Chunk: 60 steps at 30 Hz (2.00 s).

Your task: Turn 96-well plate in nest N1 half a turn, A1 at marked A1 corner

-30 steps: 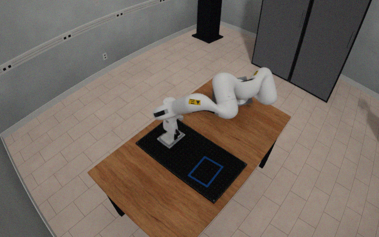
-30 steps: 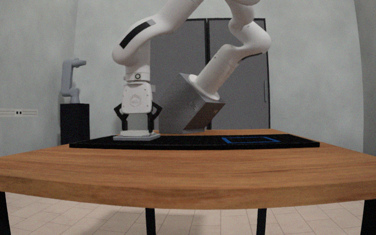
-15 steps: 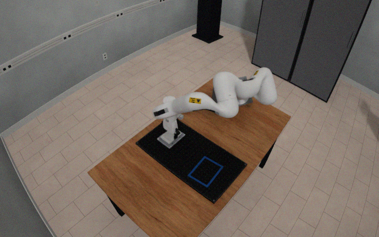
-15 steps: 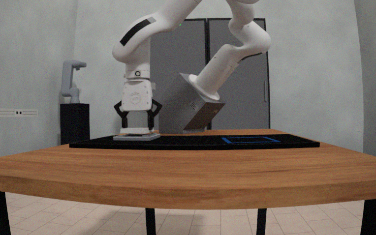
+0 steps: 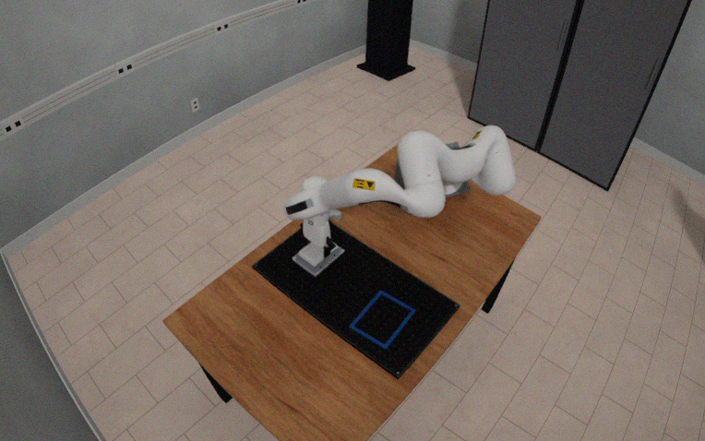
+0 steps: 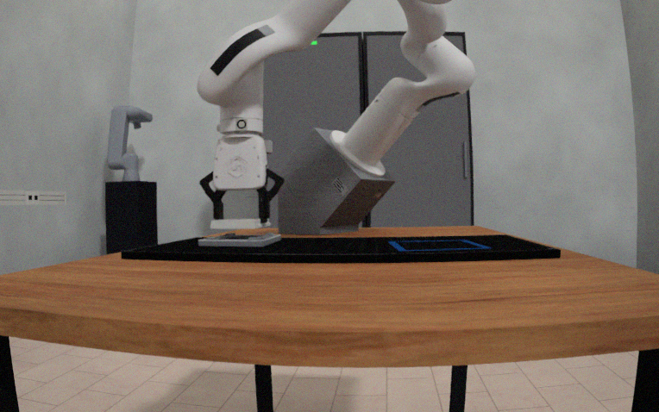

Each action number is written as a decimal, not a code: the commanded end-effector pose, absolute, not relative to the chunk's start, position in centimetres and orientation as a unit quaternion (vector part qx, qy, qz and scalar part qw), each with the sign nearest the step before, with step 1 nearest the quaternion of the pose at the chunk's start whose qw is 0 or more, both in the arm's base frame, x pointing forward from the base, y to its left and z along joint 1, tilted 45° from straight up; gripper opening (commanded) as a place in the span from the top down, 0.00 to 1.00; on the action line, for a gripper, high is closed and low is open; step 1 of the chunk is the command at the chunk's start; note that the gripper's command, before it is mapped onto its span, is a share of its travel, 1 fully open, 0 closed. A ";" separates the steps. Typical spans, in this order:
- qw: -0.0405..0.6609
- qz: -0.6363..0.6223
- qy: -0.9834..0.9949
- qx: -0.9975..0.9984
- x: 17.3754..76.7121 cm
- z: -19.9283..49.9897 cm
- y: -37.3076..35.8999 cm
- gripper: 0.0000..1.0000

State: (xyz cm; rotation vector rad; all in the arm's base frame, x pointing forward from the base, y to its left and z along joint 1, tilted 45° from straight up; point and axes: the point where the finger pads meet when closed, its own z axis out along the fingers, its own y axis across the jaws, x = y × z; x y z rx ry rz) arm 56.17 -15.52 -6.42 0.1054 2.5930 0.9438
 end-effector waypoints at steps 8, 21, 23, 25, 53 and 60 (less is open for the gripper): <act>0.190 0.335 0.922 0.038 56.0 -6.0 -15.9 1.00; 0.190 0.335 0.922 0.038 55.3 -4.7 -17.1 1.00; 0.190 0.335 0.922 0.038 55.2 -4.4 -17.3 1.00; 0.190 0.335 0.922 0.038 55.1 -4.2 -17.5 1.00; 0.190 0.335 0.922 0.038 53.9 -2.1 -19.3 1.00; 0.204 0.327 0.923 -0.002 54.0 -1.4 -18.5 1.00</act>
